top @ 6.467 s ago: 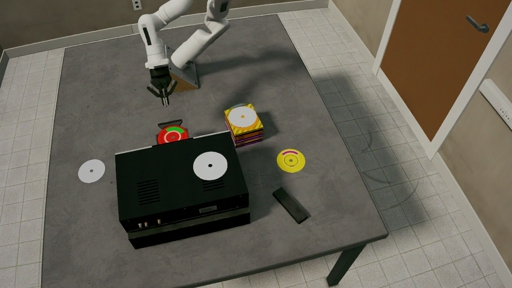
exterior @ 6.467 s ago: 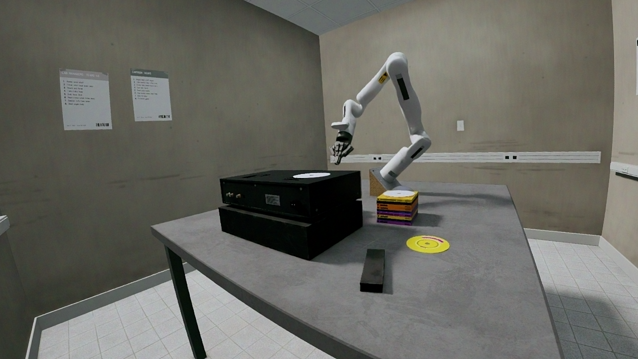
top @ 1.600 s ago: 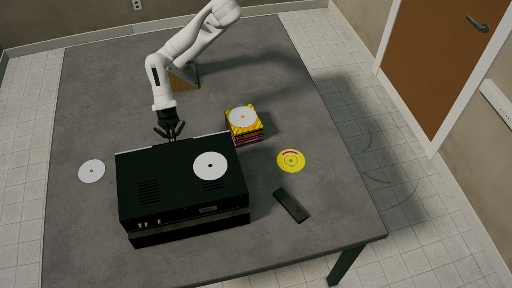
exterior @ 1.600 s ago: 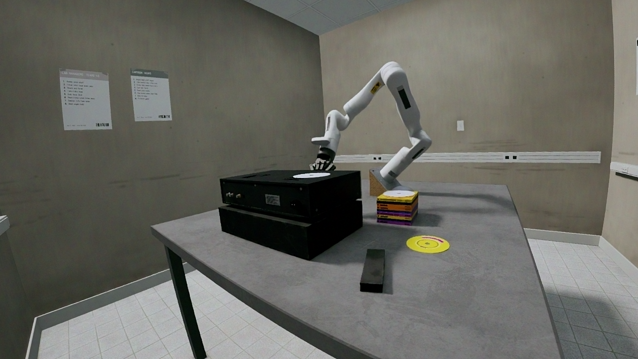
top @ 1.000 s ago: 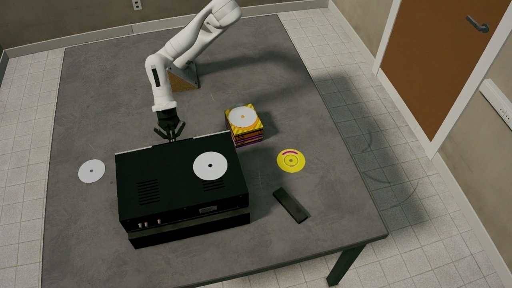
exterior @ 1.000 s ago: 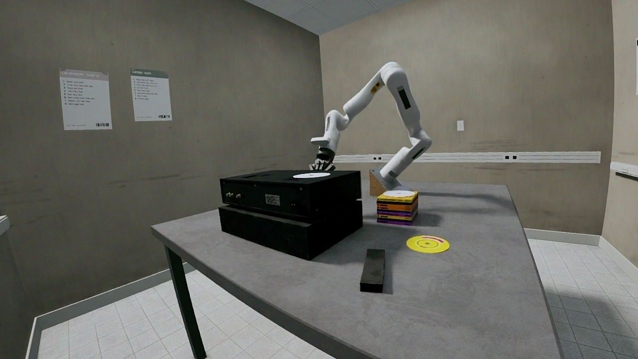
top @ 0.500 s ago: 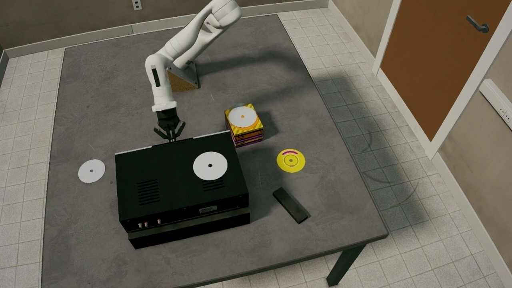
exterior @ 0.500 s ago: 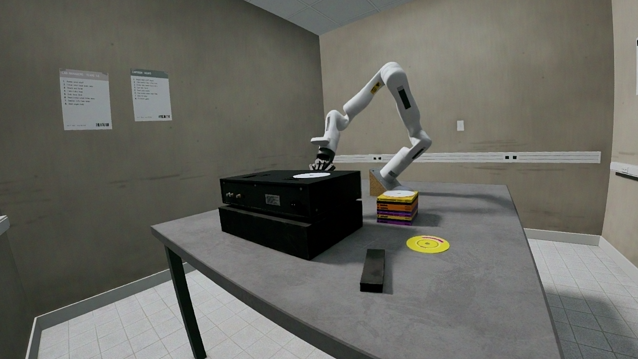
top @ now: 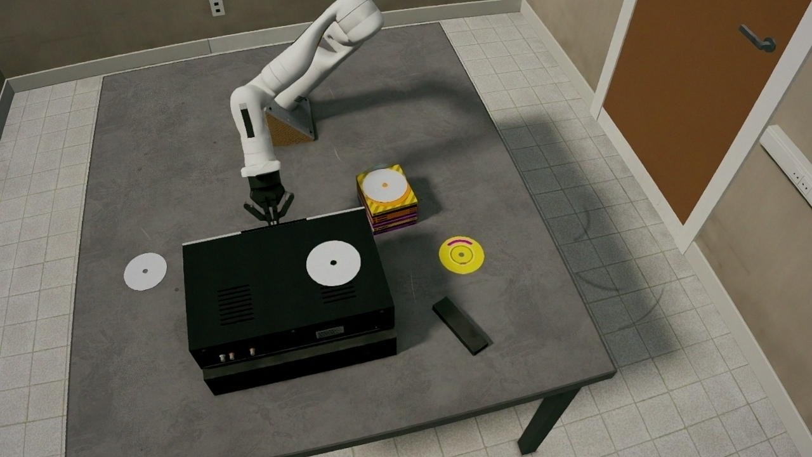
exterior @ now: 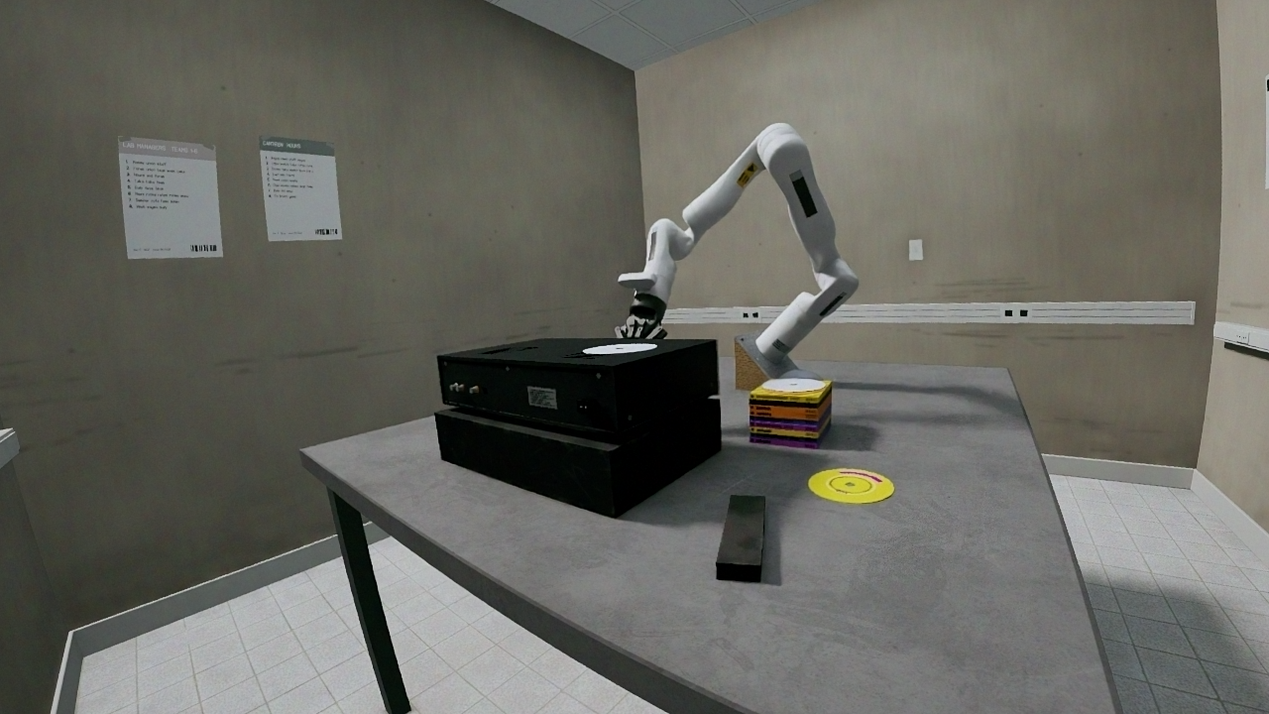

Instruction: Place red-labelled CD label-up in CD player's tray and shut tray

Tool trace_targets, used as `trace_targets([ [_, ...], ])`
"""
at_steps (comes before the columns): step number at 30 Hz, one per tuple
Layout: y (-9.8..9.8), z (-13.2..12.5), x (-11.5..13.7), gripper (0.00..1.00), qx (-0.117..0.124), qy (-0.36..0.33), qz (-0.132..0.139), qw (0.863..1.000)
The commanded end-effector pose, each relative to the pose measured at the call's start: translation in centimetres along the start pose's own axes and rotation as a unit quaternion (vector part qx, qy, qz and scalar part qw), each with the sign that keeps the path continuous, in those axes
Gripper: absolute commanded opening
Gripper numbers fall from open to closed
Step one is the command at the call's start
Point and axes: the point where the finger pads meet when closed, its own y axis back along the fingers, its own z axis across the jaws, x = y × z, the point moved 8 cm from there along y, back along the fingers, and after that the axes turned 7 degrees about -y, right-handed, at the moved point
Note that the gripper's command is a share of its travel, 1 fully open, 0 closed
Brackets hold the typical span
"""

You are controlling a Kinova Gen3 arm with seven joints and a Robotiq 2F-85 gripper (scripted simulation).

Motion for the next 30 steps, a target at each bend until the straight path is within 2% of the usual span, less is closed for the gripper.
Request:
trace_targets([
  [1, 0.02, -0.09, 0.15, 0.10, 0.001, 0.001, 0.001, 1.000],
  [30, -0.46, -0.26, 0.80, 0.10, 0.001, 0.001, 0.001, 1.000],
])
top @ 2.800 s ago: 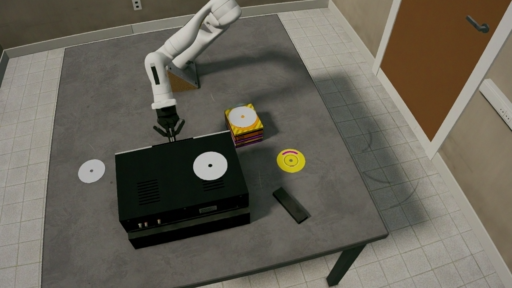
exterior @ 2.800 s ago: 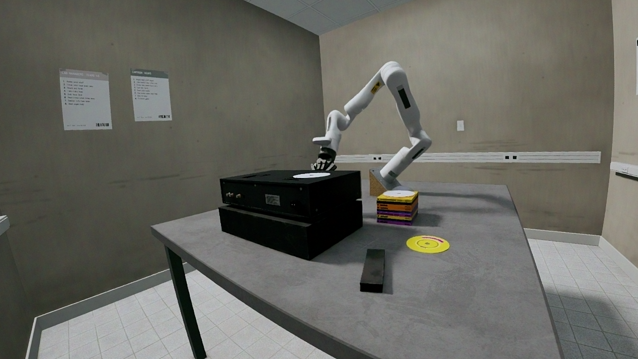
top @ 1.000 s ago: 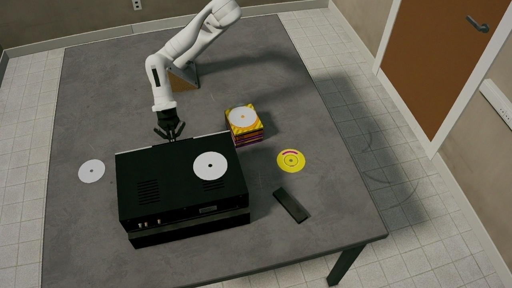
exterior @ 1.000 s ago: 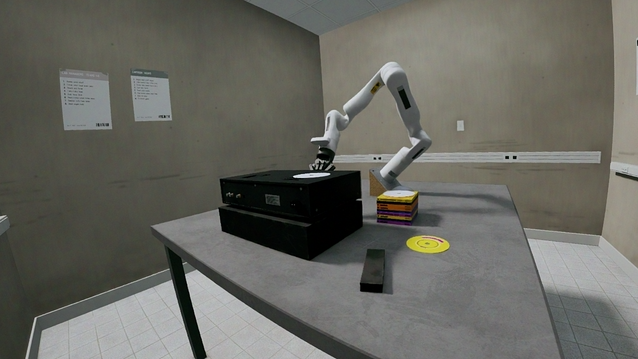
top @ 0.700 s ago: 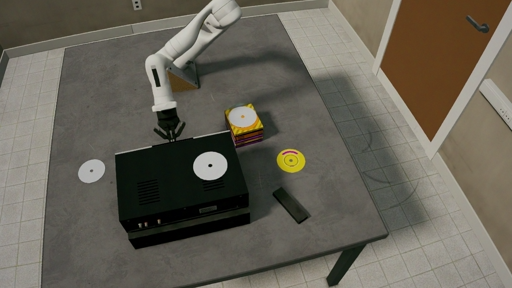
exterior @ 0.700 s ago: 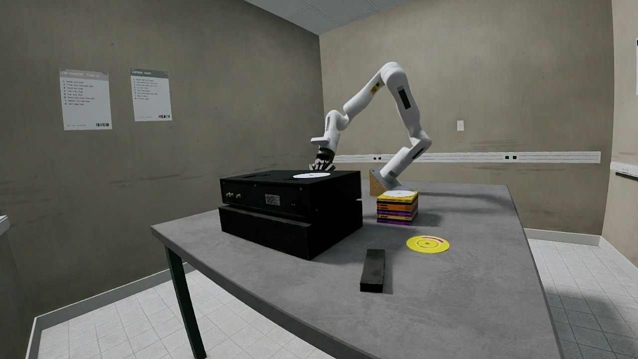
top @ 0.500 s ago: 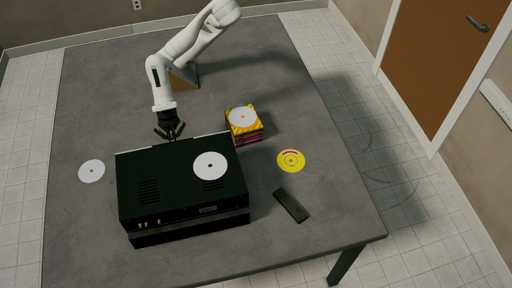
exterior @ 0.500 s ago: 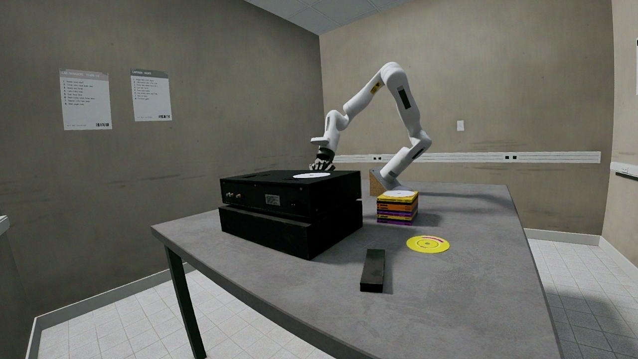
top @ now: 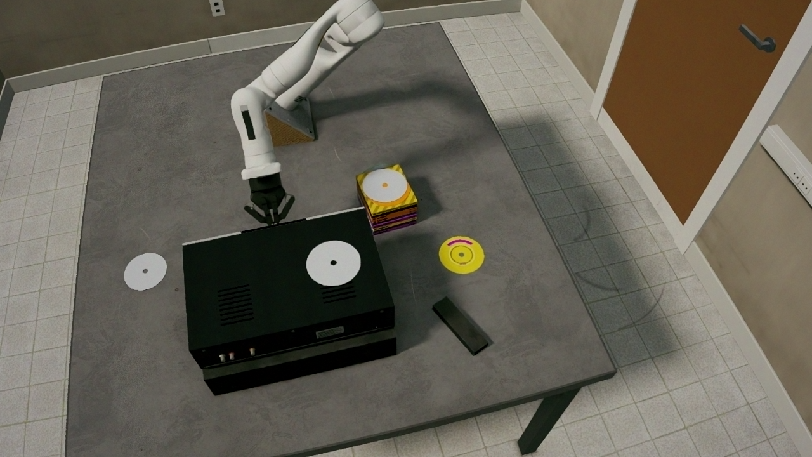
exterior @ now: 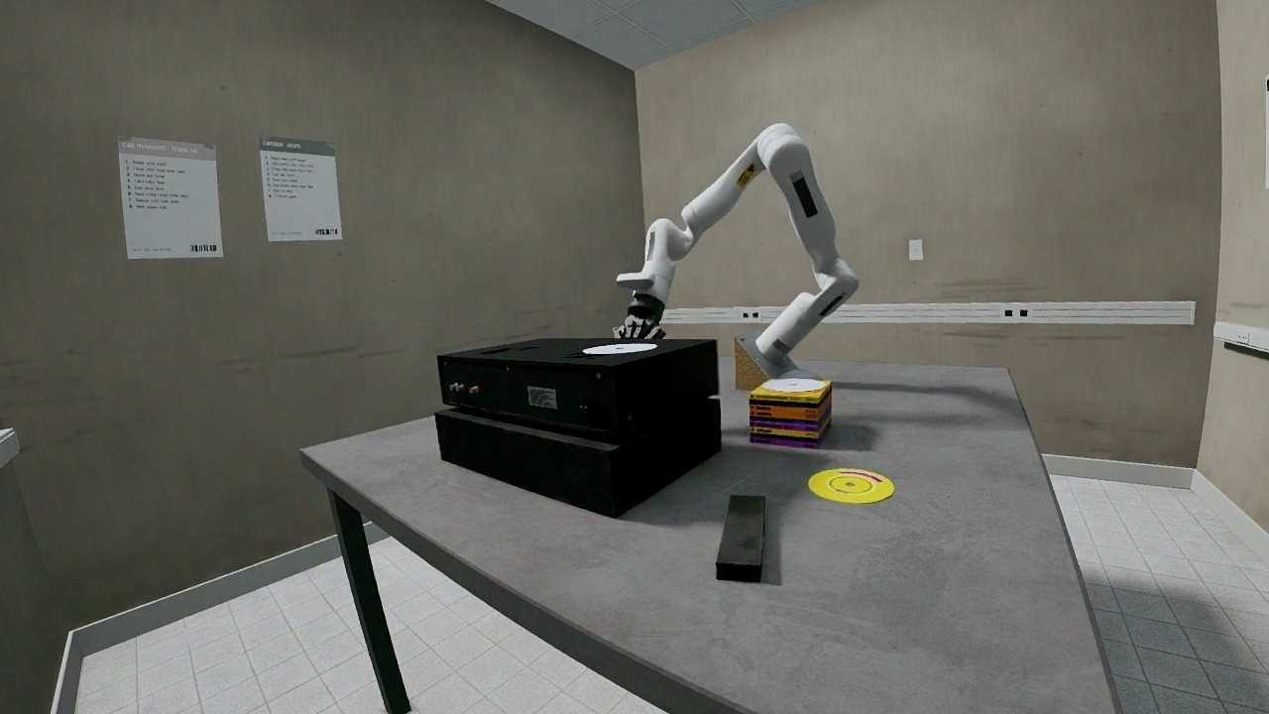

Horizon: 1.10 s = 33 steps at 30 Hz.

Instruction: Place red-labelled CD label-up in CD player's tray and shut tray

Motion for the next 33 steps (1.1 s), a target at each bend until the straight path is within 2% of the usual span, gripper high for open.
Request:
trace_targets([
  [1, -0.08, -0.15, 0.28, 0.10, 0.001, 0.002, 0.001, 1.000],
  [33, -0.37, -0.25, 0.66, 0.10, 0.001, 0.002, 0.001, 1.000],
])
